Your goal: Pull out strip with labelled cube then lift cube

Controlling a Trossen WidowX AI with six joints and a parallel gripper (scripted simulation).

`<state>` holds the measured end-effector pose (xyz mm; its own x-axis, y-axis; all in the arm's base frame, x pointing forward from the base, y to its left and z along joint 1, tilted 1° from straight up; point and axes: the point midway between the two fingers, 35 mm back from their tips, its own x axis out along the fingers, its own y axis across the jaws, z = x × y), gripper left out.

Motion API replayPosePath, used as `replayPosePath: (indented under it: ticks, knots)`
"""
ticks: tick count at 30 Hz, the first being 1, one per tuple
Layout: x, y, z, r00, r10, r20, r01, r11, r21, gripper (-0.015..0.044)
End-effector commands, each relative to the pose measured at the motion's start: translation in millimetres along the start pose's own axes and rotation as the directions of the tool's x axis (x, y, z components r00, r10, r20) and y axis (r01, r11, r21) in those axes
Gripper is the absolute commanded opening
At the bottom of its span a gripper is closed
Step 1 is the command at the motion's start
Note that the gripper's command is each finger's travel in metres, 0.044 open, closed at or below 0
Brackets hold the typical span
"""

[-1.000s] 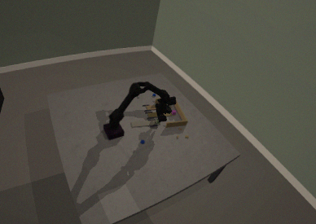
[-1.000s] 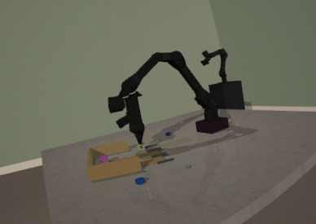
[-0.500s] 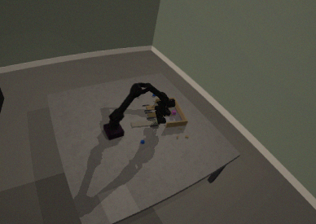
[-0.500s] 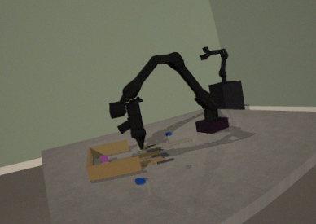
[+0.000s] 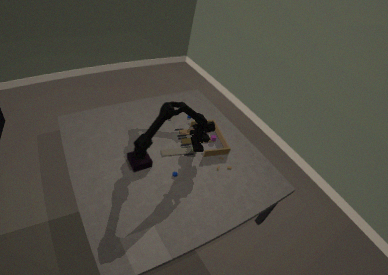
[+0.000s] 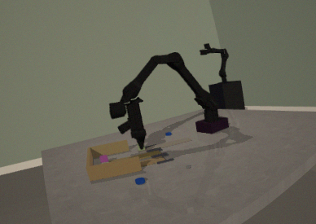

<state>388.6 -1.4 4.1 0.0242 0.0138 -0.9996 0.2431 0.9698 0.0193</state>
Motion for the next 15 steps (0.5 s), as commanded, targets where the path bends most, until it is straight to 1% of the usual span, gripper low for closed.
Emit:
replayPosePath:
  ticks: [1, 15]
  knots:
    - [-5, -1, -5, 1.0, 0.0, 0.0, 0.0, 1.0, 0.0, 0.0]
    - [-41, -14, -56, 1.0, -0.001, -0.004, 0.001, 1.0, -0.002, 0.0]
